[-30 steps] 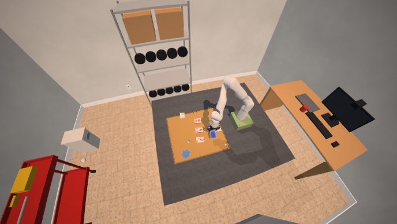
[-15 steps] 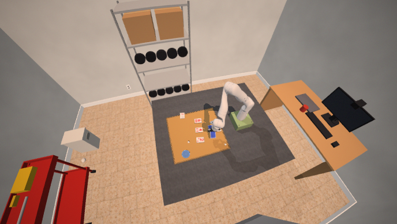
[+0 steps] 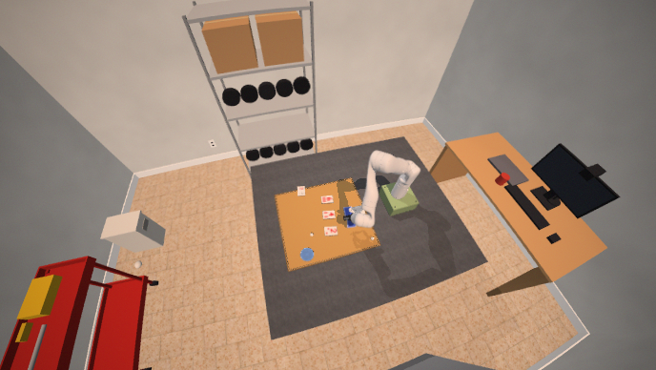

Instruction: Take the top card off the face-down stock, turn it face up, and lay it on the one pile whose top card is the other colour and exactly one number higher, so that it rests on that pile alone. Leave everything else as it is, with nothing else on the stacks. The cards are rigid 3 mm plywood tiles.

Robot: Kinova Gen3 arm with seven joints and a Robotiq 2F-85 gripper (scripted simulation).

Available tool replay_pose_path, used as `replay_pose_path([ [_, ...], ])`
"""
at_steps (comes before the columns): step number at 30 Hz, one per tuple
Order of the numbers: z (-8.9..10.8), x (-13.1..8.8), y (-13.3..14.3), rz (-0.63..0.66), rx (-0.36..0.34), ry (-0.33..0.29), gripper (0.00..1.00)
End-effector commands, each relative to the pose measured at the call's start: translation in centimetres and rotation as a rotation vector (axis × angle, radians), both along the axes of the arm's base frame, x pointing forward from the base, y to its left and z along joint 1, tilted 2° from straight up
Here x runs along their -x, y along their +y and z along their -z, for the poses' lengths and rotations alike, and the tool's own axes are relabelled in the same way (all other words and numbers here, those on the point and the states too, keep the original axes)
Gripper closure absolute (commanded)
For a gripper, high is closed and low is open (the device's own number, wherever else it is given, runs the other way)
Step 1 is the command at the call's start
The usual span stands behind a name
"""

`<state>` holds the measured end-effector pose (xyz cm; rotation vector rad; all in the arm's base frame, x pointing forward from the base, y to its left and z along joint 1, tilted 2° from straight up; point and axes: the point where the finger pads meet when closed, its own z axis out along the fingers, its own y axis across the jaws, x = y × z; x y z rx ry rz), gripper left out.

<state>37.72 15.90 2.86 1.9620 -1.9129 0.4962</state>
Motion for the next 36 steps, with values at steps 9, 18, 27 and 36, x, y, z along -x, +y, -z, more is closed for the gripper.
replay_pose_path([
  [9, 0.74, 0.42, 1.1, -0.021, 0.175, 0.005, 0.29],
  [18, 0.87, 0.44, 1.26, -0.023, 0.297, 0.0, 0.29],
  [27, 1.06, 0.44, 1.41, -0.025, 0.439, -0.005, 0.29],
  [36, 1.2, 0.44, 1.5, -0.026, 0.537, -0.008, 0.29],
])
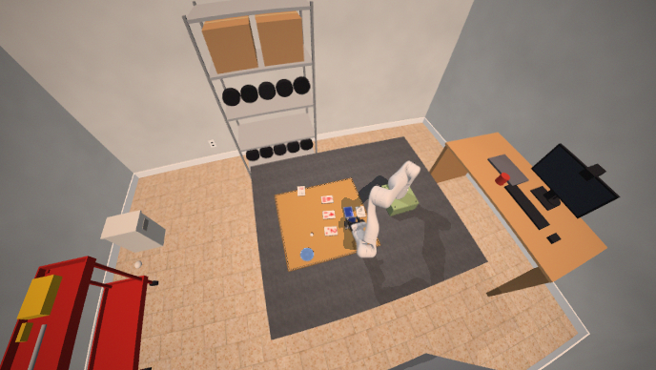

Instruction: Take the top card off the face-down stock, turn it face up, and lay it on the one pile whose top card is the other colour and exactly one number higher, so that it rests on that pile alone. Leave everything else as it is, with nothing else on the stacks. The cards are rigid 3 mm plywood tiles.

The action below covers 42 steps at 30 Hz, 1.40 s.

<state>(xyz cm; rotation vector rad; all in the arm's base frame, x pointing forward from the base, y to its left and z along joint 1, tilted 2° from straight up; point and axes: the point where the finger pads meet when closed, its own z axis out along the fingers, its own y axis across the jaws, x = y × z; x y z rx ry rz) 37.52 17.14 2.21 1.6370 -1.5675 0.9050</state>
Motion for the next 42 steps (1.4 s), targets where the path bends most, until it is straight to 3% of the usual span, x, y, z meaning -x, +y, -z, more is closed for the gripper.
replay_pose_path([
  [1, 0.58, 0.24, 0.28, -0.007, 0.033, 0.005, 0.29],
  [13, 0.78, 0.25, 0.37, -0.009, 0.165, -0.001, 0.29],
  [30, 0.95, 0.25, 0.43, -0.011, 0.267, -0.005, 0.29],
  [42, 1.0, 0.26, 0.45, -0.011, 0.299, -0.006, 0.29],
])
